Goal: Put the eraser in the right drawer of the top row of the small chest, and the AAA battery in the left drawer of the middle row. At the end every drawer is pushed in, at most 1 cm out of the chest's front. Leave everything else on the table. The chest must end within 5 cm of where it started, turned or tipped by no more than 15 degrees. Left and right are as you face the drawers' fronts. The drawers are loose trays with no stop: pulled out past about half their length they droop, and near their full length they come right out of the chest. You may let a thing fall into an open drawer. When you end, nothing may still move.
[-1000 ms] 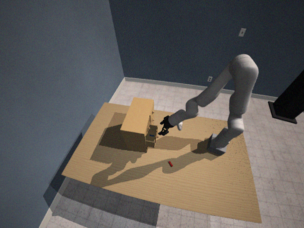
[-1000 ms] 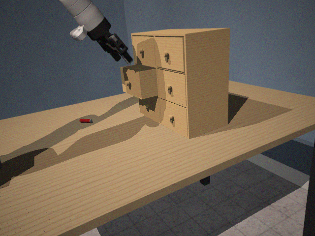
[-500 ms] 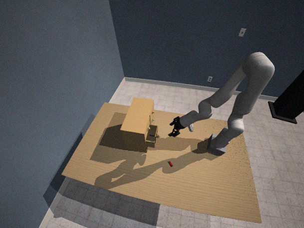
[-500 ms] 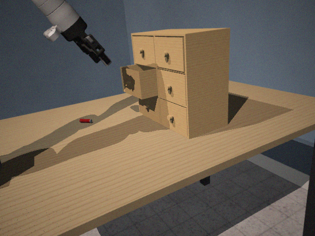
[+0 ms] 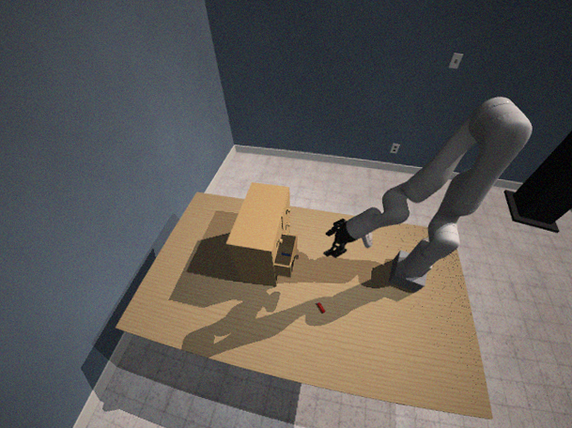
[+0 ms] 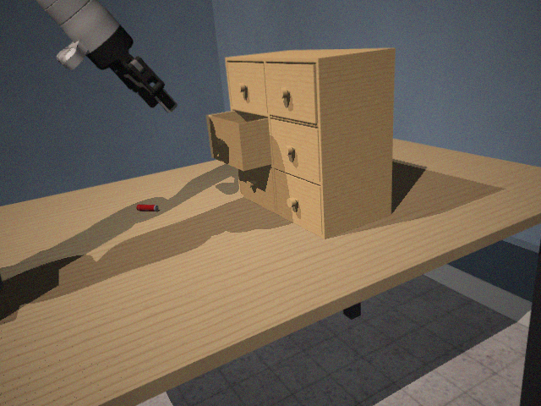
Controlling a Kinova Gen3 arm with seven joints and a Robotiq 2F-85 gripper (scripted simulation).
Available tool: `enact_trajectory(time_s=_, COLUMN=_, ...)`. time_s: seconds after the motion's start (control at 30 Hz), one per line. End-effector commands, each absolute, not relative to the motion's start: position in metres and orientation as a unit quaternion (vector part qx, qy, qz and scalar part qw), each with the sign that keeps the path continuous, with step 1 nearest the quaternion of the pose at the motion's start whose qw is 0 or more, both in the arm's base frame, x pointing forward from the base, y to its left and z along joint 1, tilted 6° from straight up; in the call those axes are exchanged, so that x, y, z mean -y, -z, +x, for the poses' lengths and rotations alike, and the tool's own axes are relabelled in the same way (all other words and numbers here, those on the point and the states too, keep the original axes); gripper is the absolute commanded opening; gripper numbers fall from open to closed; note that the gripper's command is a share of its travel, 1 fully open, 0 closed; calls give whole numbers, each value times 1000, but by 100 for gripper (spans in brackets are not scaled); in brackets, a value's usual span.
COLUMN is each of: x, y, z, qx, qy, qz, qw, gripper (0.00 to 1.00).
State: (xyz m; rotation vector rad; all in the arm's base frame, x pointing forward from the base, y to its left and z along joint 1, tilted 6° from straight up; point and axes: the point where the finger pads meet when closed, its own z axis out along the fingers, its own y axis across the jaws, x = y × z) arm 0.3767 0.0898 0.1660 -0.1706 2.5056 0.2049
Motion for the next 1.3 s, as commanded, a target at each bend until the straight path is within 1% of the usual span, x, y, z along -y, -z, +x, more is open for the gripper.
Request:
enact_trajectory(time_s=0.0, x=-90, y=-167, z=377, qx=-946, qy=-78, qz=-64, qw=307, gripper=100)
enact_trajectory(time_s=1.27, x=-88, y=-168, z=376, qx=-951, qy=-74, qz=-66, qw=291, gripper=100)
